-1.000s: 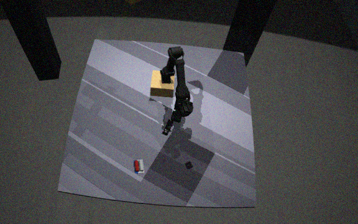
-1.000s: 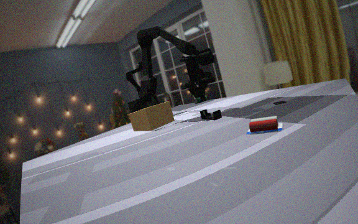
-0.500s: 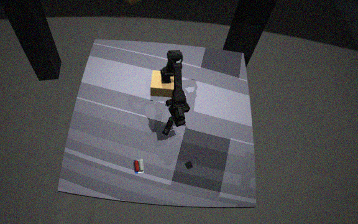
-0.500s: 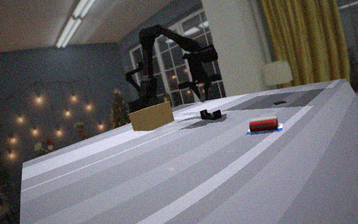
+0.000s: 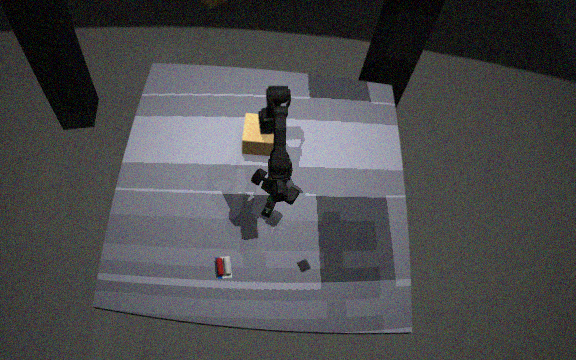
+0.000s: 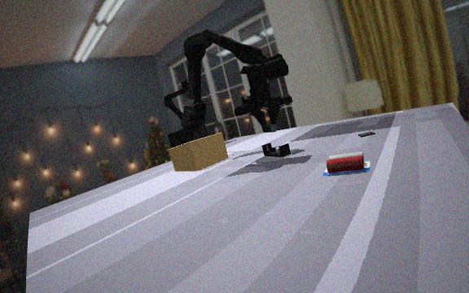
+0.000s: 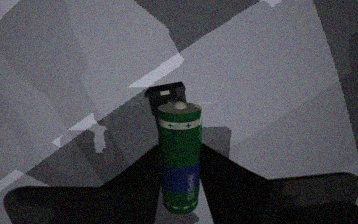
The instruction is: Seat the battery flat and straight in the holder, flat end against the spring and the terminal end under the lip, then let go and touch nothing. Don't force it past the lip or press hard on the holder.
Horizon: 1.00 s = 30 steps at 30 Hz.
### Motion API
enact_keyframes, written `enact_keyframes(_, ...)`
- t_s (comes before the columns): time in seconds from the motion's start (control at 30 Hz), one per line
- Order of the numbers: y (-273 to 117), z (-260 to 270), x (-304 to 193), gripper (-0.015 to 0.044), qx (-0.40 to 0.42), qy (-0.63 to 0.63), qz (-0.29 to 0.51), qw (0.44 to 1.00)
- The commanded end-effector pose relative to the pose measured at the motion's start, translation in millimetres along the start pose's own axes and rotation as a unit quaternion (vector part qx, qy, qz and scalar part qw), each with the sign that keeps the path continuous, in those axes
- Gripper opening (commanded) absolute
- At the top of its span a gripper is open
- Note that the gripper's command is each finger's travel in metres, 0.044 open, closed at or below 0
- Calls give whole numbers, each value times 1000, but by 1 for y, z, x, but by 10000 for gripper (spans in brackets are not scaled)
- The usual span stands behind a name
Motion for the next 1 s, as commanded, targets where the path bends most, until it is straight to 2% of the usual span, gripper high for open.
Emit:
enact_keyframes(0.0, -2, 3, -11, 86, 1, -79, 2, 997)
enact_keyframes(0.33, 0, 3, -12, 86, 0, -81, -4, 997)
enact_keyframes(0.97, 42, -1, -30, 86, 16, -78, -128, 989)
Point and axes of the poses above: the point midway between the two fingers, 35 mm back from their tips, its own y axis out along the fingers, its own z axis across the jaws, x = y × z, the point moved 10 cm from there along -y, back along the fingers
